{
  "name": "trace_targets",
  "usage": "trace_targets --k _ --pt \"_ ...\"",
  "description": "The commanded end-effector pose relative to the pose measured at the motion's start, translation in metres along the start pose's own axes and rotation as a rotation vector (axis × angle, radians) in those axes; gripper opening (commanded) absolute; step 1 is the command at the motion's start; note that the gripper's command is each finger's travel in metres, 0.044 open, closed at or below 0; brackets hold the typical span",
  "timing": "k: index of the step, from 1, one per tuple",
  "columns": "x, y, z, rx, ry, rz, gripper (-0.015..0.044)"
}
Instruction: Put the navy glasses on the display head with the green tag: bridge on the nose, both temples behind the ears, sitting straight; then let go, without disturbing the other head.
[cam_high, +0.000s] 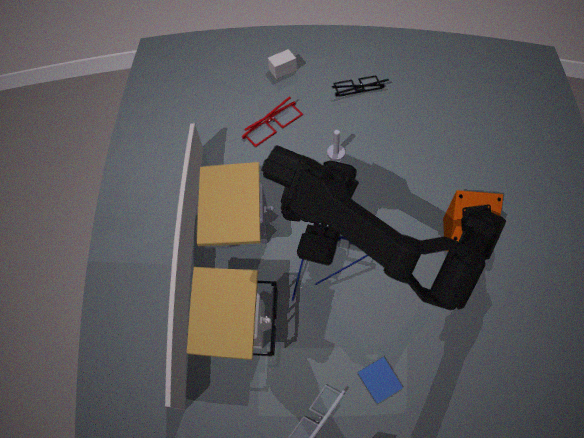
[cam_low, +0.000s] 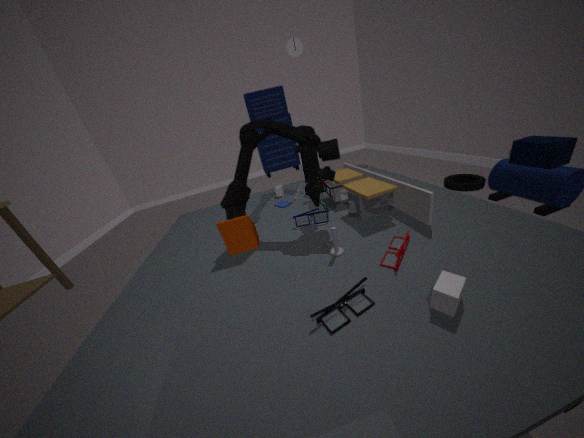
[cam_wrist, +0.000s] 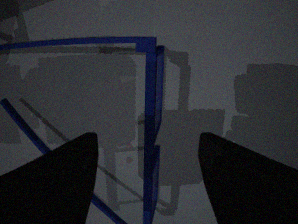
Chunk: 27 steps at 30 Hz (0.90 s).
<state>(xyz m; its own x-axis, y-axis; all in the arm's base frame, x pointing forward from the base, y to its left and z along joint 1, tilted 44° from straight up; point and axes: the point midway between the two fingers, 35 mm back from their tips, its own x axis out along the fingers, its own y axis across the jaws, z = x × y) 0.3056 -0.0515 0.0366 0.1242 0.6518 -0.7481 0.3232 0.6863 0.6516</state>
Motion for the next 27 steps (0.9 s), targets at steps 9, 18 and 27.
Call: trace_targets --k 9,18,27 --pt "-0.002 -0.002 0.003 0.003 -0.009 0.035 0.0120" --pt "0.001 -0.002 0.004 0.003 -0.009 0.035 0.0120" --pt "0.015 -0.003 0.005 0.003 -0.010 0.035 0.0120"
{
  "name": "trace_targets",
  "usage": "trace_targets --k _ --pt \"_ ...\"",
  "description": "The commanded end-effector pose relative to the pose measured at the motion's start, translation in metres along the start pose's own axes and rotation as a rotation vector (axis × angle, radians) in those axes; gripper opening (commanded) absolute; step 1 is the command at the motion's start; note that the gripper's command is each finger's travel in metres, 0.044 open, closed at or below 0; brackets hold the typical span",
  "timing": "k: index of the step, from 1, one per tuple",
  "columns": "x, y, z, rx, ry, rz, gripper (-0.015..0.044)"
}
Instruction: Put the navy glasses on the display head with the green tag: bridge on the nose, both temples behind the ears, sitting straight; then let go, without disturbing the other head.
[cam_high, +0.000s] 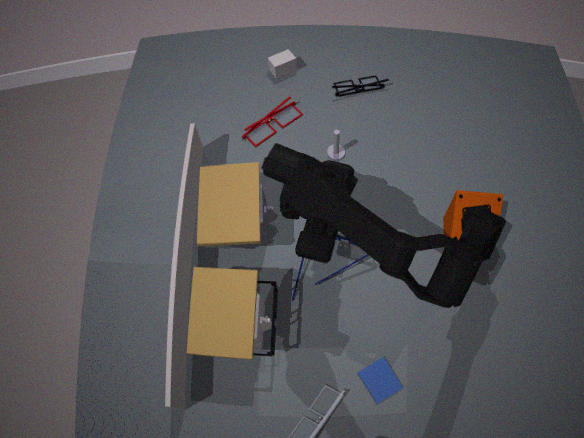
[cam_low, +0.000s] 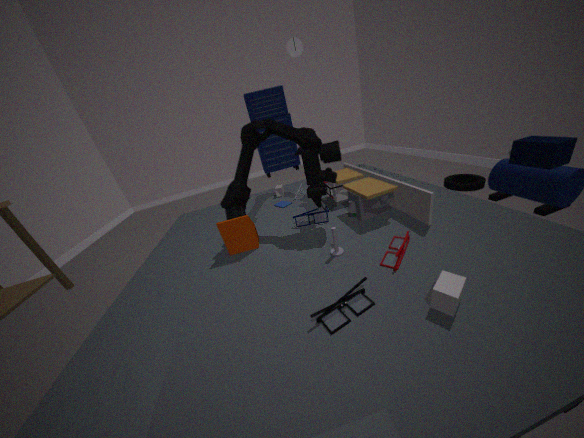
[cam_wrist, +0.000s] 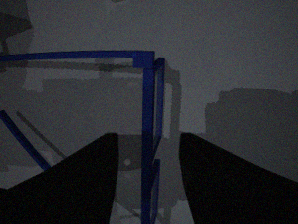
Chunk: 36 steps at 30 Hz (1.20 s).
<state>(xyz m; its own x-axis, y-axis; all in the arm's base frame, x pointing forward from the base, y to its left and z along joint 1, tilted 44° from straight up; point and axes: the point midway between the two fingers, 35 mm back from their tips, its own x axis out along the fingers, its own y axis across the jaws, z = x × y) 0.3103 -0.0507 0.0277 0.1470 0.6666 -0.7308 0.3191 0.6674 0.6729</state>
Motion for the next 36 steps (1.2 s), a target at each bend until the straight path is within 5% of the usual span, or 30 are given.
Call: trace_targets --k 1,36 --pt "0.009 0.000 -0.001 0.003 0.005 0.006 0.0120" --pt "0.051 0.000 -0.003 0.003 0.005 0.009 0.0120"
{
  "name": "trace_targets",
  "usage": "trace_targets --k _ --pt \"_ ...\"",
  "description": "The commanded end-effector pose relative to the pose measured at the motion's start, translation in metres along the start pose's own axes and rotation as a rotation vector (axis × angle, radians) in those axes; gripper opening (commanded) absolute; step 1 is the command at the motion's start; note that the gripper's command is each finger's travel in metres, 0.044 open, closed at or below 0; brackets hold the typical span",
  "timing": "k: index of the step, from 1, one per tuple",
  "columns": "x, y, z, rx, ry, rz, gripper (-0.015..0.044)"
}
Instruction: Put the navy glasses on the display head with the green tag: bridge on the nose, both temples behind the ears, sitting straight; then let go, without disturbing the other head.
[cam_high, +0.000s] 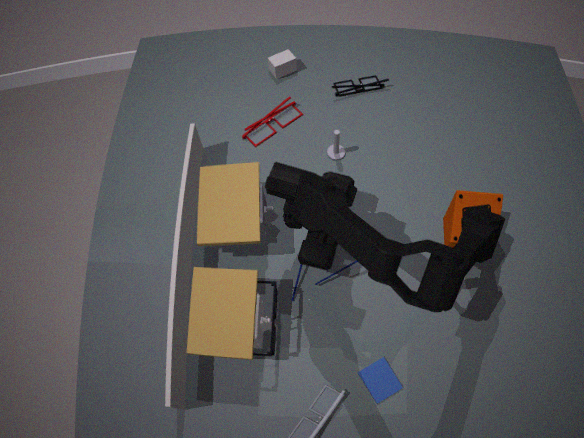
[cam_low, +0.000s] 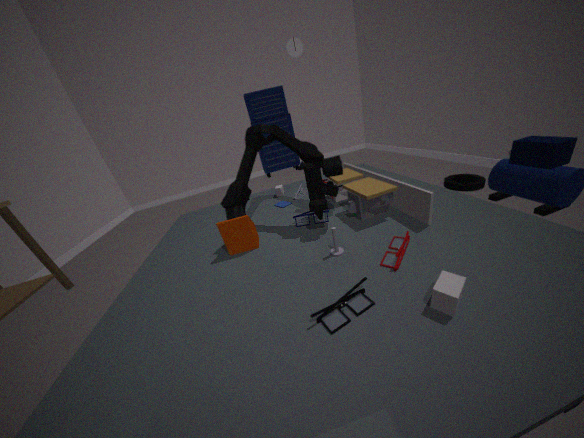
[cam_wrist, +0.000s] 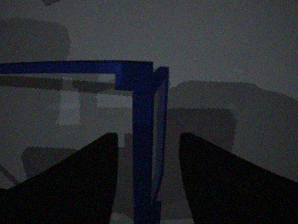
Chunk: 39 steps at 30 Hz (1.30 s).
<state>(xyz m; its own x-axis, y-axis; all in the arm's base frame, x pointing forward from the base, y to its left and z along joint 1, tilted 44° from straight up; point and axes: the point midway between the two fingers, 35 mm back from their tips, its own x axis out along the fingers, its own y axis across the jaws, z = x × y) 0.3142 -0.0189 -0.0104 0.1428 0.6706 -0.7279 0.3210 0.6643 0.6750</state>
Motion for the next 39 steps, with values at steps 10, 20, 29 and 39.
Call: trace_targets --k 10,20,29,39 --pt "0.000 0.003 0.000 0.001 0.000 0.001 0.0087" --pt "0.000 0.003 0.000 0.001 0.000 0.001 0.0020" --pt "-0.003 0.003 0.001 0.001 -0.001 0.000 0.0000" --pt "-0.059 0.001 0.005 0.002 -0.002 -0.004 0.0000"
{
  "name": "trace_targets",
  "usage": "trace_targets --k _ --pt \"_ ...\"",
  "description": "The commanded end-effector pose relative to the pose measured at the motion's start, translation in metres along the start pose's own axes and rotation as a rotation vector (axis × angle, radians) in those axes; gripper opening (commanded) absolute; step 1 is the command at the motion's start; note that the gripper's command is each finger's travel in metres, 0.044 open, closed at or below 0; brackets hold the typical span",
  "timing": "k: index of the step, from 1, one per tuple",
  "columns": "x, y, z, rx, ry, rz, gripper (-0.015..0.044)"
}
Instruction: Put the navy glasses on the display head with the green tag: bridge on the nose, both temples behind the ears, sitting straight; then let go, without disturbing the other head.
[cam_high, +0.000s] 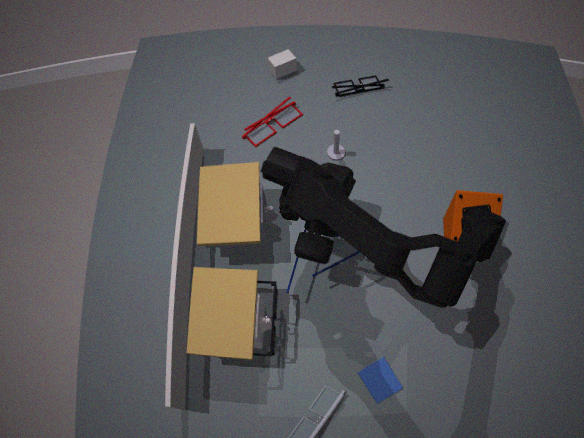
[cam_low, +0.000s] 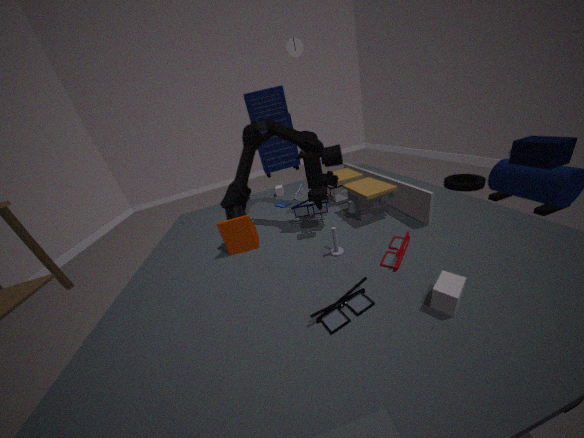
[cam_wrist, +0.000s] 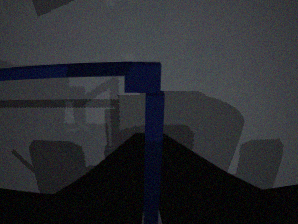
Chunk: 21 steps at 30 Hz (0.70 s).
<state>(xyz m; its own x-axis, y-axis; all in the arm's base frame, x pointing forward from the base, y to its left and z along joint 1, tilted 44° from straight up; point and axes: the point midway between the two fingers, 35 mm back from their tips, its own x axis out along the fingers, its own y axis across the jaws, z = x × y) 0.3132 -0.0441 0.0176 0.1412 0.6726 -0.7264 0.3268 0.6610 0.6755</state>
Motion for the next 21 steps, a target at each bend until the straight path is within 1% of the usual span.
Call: trace_targets --k 1,8,14,21 --pt "-0.027 0.000 0.002 -0.005 -0.004 -0.005 0.0000" --pt "-0.061 0.001 0.003 -0.005 -0.003 -0.001 0.0000" --pt "-0.064 -0.002 0.005 0.021 -0.004 -0.002 0.0000" --pt "-0.069 -0.041 0.015 0.269 -0.013 -0.015 0.0000"
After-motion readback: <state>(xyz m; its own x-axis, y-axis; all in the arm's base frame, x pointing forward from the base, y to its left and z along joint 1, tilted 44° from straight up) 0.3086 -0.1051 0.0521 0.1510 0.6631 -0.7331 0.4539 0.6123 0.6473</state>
